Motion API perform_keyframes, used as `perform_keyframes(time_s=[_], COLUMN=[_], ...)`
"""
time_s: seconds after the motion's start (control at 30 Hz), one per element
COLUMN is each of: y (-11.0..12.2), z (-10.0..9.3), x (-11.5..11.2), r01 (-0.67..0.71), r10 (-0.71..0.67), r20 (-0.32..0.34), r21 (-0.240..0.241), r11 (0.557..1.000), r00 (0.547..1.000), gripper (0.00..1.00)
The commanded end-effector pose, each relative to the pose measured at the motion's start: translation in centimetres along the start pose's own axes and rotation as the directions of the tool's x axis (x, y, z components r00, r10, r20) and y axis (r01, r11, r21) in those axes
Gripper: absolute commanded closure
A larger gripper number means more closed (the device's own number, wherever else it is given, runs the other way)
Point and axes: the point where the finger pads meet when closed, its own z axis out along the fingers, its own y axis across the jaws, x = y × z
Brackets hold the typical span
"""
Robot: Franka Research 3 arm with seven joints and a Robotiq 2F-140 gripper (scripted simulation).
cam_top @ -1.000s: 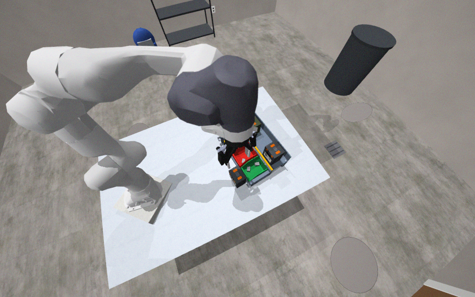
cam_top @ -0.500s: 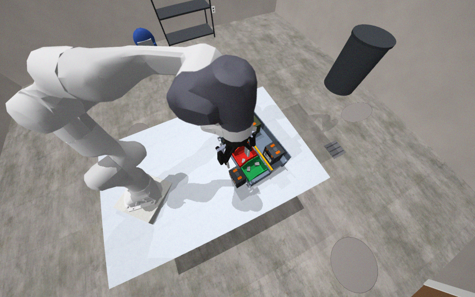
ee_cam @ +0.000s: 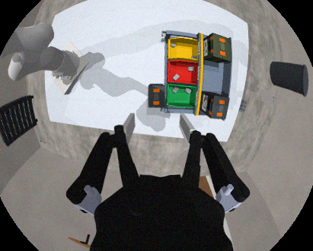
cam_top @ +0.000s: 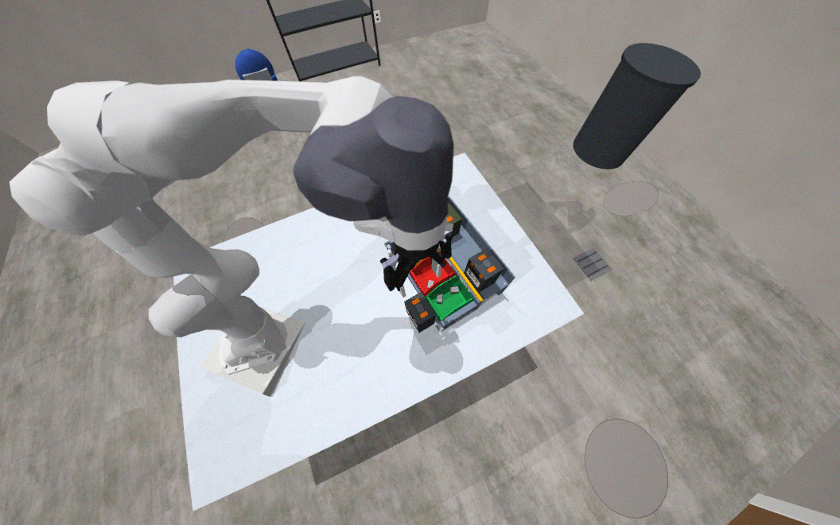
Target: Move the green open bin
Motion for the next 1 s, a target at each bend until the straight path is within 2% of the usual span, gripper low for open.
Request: perform_keyframes(time_s=[0.0, 0.97], y=[0.15, 0.17], z=[0.04, 0.06], x=[0.31, 0.47], r01=[-0.002, -0.002], r10=[0.002, 0.002], r20=[-0.002, -0.002], r21=[-0.003, -0.004], r11=[1.000, 1.000], r00=[1.000, 1.000], gripper=[0.43, 0.43])
